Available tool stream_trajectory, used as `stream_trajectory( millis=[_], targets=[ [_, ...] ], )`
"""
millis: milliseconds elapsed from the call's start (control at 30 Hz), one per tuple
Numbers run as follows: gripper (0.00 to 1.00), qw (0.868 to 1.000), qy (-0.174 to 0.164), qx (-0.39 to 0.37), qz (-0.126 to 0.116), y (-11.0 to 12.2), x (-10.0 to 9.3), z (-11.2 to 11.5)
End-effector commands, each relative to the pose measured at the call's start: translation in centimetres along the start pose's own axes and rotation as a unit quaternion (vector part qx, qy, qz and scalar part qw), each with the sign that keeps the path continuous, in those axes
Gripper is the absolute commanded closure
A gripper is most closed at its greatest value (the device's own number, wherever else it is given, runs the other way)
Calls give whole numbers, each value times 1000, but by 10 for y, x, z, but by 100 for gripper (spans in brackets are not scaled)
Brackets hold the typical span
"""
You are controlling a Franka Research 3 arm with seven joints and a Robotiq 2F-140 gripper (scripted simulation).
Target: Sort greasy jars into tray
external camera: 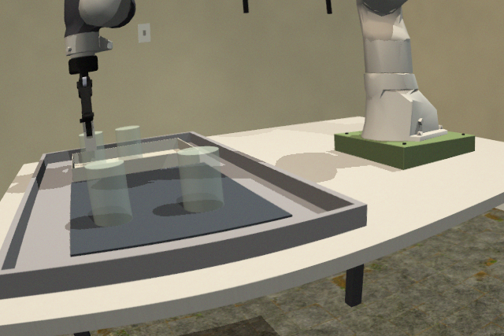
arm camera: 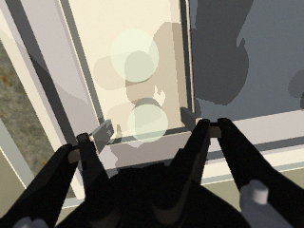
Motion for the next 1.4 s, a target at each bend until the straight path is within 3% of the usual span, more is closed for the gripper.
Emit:
stream_trajectory(
  millis=[0,333,1267,1367],
  targets=[
    [0,1000,0,-1,-3,-2,0,0],
    [0,1000,0,-1,-3,-2,0,0],
    [0,1000,0,-1,-3,-1,-104,0],
    [0,1000,0,-1,-3,-1,-108,0]
  ],
)
Point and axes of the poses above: the point where the finger pads meet when closed, its own x axis out along the fingers, its own y axis across the jaws, z = x × y, the point moved 9 cm from there along -x, back along the fingers, and after that the axes turned 13 degrees about -x, right-handed, at the moved point
